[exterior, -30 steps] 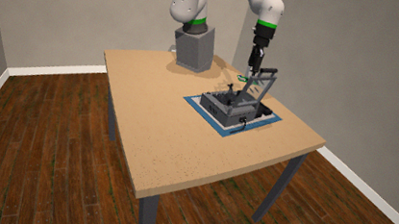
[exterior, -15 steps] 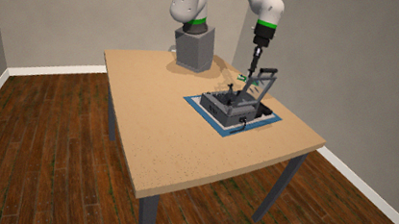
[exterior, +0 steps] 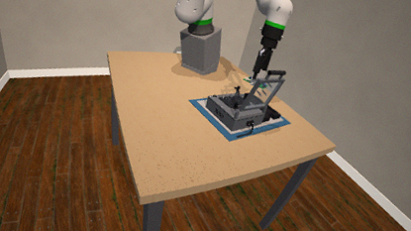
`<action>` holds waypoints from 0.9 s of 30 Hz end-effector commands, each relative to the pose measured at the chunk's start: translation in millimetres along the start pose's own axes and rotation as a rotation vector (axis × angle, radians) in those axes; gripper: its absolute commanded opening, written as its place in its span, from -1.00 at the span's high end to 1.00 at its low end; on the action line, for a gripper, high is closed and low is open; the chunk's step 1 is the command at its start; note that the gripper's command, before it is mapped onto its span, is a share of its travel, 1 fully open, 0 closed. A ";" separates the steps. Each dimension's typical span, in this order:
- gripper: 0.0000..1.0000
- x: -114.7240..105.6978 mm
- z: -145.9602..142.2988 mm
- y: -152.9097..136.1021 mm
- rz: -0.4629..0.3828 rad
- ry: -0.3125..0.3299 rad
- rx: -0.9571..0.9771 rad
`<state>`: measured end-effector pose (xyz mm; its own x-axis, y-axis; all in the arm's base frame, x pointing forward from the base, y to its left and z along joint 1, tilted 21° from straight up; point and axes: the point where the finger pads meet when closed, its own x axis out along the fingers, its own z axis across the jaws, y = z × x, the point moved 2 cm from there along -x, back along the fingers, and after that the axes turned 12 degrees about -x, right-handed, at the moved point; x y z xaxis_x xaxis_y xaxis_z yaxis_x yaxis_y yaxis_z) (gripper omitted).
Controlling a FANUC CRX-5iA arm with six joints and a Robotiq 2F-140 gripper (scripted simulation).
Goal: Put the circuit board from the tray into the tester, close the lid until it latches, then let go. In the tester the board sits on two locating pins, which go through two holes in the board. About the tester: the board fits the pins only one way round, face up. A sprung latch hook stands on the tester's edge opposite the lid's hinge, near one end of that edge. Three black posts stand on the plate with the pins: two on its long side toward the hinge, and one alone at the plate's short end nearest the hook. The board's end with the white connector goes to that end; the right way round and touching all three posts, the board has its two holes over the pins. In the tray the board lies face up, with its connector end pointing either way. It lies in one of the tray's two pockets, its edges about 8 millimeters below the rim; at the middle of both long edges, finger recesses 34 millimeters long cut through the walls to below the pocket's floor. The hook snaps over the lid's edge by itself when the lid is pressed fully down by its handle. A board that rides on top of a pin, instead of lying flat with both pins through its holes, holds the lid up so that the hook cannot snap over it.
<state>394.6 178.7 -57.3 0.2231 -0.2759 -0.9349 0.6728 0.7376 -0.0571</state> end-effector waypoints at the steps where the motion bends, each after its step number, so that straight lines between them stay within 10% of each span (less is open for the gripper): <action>1: 0.09 -0.1 -0.2 0.1 0.005 -0.009 0.128; 27: 0.09 -0.1 -0.2 0.1 0.007 -0.007 0.709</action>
<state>394.6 178.7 -57.3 0.2240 -0.2763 -0.9346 0.9563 0.2471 0.1561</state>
